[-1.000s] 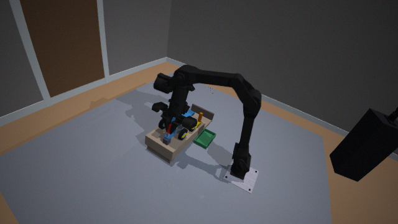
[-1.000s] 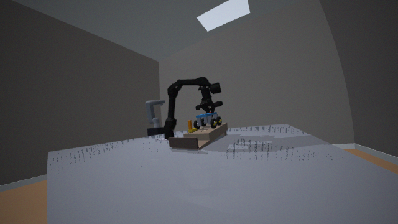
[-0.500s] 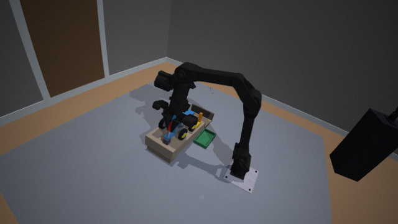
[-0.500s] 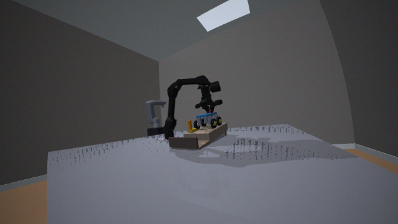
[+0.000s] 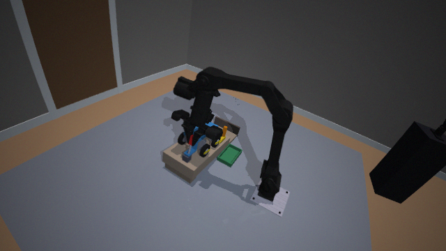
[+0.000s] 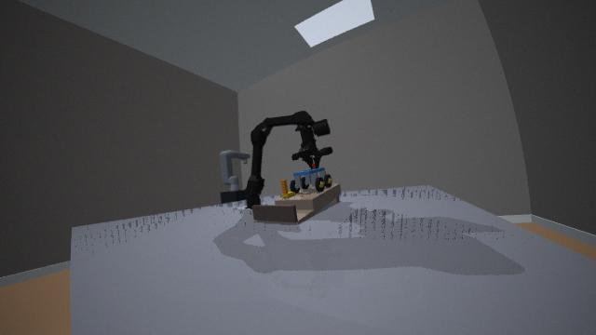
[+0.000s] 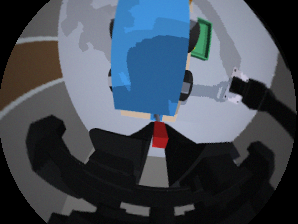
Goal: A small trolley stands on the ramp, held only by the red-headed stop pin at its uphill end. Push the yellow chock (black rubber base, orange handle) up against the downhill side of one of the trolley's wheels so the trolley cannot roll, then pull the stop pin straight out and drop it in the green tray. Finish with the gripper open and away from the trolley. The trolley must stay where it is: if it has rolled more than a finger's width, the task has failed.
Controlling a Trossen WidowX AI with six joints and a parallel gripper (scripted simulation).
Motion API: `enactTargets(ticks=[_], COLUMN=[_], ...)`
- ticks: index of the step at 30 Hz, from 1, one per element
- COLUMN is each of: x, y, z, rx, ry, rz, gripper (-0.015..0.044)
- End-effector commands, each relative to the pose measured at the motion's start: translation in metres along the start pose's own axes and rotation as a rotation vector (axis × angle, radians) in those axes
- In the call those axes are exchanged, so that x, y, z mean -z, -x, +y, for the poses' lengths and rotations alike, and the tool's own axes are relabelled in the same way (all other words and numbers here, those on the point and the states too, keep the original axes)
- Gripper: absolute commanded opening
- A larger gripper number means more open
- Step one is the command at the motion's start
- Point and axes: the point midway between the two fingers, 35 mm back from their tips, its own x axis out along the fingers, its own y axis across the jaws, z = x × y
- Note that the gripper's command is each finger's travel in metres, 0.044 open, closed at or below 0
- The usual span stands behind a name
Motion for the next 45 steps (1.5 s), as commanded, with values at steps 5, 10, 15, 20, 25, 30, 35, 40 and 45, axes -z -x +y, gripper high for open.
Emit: enactTargets(ticks=[5, 10, 15, 20, 25, 30, 35, 40, 45], x=[0.002, 0.002, 0.003, 0.004, 0.005, 0.007, 0.014, 0.021, 0.028], y=[0.007, 0.009, 0.012, 0.015, 0.017, 0.020, 0.017, 0.016, 0.015], z=[0.001, 0.001, 0.001, 0.001, 0.001, 0.002, 0.001, 0.001, 0.001], rx=[-0.004, -0.004, -0.004, -0.004, -0.004, -0.004, -0.004, -0.004, -0.004], ry=[0.005, 0.005, 0.005, 0.005, 0.005, 0.005, 0.005, 0.005, 0.005], rz=[0.008, 0.008, 0.008, 0.008, 0.008, 0.008, 0.009, 0.009, 0.010], gripper=[0.0000, 0.0000, 0.0000, 0.0000, 0.0000, 0.0000, 0.0000, 0.0000, 0.0000])
